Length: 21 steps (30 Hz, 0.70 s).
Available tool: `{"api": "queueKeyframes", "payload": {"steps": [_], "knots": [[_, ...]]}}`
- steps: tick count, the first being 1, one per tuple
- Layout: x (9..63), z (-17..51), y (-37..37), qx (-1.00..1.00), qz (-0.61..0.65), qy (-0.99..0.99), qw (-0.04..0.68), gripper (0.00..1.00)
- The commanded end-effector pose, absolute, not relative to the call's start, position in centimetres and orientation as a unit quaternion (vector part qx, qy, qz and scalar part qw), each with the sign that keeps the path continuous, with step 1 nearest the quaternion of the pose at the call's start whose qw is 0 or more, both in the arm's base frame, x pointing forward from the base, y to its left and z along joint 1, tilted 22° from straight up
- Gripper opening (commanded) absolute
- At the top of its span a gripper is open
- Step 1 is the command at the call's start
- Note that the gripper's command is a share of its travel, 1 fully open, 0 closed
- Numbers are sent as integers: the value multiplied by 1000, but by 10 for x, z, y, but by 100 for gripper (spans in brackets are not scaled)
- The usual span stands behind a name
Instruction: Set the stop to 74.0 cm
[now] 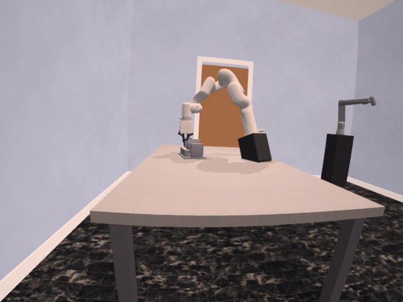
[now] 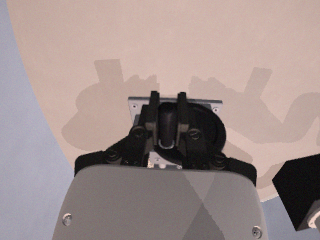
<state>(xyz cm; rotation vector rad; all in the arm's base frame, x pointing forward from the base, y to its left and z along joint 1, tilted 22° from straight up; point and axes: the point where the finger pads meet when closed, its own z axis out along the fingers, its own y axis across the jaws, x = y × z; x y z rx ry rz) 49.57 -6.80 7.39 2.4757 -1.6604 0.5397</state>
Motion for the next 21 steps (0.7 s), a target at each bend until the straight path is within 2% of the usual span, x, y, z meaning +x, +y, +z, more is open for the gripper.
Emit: {"api": "queueKeyframes", "payload": {"steps": [1, 21], "knots": [[496, 74, -68, 816, 178, -547, 56, 6], [498, 72, -68, 816, 178, -547, 56, 6]]}}
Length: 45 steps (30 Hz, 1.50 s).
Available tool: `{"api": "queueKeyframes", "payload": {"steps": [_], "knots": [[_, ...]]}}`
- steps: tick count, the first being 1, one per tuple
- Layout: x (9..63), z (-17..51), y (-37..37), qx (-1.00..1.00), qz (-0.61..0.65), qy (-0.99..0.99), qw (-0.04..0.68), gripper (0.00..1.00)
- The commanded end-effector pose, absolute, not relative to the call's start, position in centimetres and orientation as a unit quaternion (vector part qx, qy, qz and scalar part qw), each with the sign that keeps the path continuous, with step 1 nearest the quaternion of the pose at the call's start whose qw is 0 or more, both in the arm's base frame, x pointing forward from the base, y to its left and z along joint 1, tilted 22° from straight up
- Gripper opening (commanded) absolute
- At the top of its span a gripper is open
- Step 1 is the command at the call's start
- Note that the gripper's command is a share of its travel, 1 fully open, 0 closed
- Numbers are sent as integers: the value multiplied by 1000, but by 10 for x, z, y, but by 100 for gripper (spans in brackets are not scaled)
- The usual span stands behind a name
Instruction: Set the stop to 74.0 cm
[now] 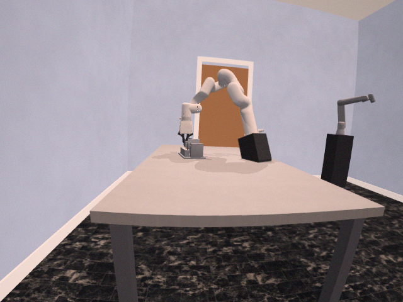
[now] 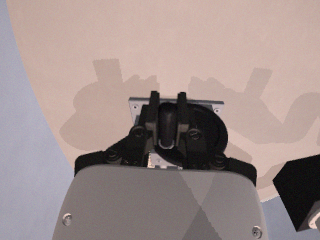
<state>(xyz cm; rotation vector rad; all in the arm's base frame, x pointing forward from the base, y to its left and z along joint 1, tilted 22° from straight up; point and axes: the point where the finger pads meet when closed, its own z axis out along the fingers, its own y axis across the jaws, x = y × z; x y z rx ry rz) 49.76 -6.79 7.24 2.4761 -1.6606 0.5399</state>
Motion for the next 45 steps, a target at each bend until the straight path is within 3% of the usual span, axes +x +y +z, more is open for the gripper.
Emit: {"api": "queueKeyframes", "payload": {"steps": [1, 45], "knots": [[498, 72, -68, 816, 178, -547, 56, 6], [510, 49, -73, 816, 178, -547, 56, 6]]}}
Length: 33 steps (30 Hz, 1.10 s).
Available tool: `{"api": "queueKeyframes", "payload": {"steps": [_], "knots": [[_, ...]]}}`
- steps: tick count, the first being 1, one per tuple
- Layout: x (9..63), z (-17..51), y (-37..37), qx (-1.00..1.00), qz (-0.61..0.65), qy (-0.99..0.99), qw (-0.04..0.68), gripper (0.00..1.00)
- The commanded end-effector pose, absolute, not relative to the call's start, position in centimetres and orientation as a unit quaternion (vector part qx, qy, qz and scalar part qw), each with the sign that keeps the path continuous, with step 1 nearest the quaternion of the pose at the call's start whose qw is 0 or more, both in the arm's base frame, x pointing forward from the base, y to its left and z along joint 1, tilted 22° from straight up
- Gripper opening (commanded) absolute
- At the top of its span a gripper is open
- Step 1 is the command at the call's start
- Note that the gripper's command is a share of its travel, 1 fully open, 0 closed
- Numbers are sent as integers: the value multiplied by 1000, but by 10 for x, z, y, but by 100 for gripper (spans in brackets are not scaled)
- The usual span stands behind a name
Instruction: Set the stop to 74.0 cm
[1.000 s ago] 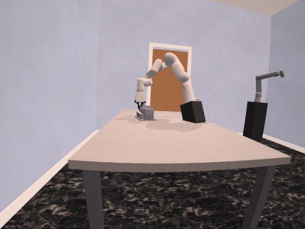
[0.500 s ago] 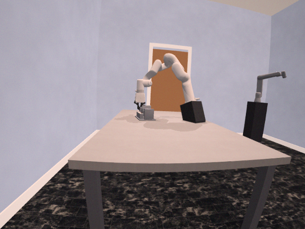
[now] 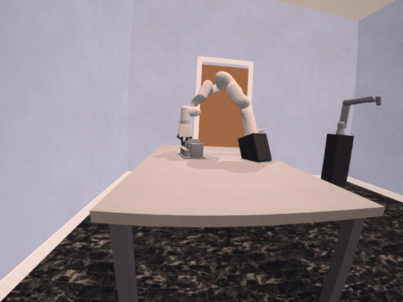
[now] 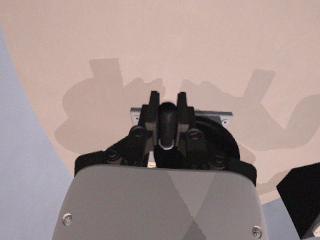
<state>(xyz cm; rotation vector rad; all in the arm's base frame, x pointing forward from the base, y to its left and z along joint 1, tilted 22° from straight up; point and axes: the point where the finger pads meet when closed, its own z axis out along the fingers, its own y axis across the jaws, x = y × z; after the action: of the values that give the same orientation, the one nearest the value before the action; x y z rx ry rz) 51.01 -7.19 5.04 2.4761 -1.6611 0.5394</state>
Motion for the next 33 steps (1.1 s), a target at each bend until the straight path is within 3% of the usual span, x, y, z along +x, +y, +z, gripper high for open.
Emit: {"api": "queueKeyframes", "payload": {"steps": [1, 33], "knots": [[510, 48, -73, 816, 178, -547, 56, 6], [478, 21, -96, 816, 178, -547, 56, 6]]}}
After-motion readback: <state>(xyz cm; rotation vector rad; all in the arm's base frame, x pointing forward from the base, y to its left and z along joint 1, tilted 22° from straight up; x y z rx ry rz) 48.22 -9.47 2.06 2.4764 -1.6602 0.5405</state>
